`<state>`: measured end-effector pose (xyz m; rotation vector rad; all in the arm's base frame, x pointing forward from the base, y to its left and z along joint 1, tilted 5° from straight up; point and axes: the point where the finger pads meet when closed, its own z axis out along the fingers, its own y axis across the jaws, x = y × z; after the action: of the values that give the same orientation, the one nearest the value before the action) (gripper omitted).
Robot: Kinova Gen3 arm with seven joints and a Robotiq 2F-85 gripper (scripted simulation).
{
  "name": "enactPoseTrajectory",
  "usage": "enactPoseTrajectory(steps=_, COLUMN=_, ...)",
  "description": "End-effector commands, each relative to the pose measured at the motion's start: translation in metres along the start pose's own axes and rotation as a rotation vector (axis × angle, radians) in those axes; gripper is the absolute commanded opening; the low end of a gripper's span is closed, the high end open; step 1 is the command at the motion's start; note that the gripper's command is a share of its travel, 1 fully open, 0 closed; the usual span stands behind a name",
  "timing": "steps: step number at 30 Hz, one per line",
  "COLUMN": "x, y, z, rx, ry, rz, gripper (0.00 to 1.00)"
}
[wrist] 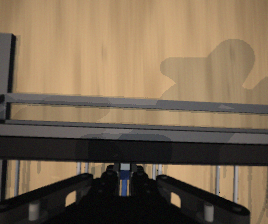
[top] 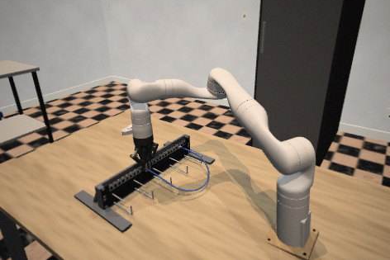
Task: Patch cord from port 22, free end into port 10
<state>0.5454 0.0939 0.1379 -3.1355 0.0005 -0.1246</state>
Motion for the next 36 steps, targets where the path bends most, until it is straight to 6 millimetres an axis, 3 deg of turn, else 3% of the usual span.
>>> enactPoseTrajectory(steps=1, x=0.0054, y=0.0005, z=-0.0009, rx=0.004, ry=0.018, rz=0.007, gripper=0.0)
enactPoseTrajectory(steps=13, x=0.0053, y=0.0002, z=-0.0012, rx=0.004, ry=0.02, rz=0.009, gripper=0.0)
enactPoseTrajectory(steps=14, x=0.0007, y=-0.0021, z=0.0014, rx=0.003, ry=0.008, rz=0.003, gripper=0.37)
enactPoseTrajectory(steps=36, x=0.0003, y=-0.0016, z=0.0004, rx=0.001, ry=0.007, rz=0.006, gripper=0.37)
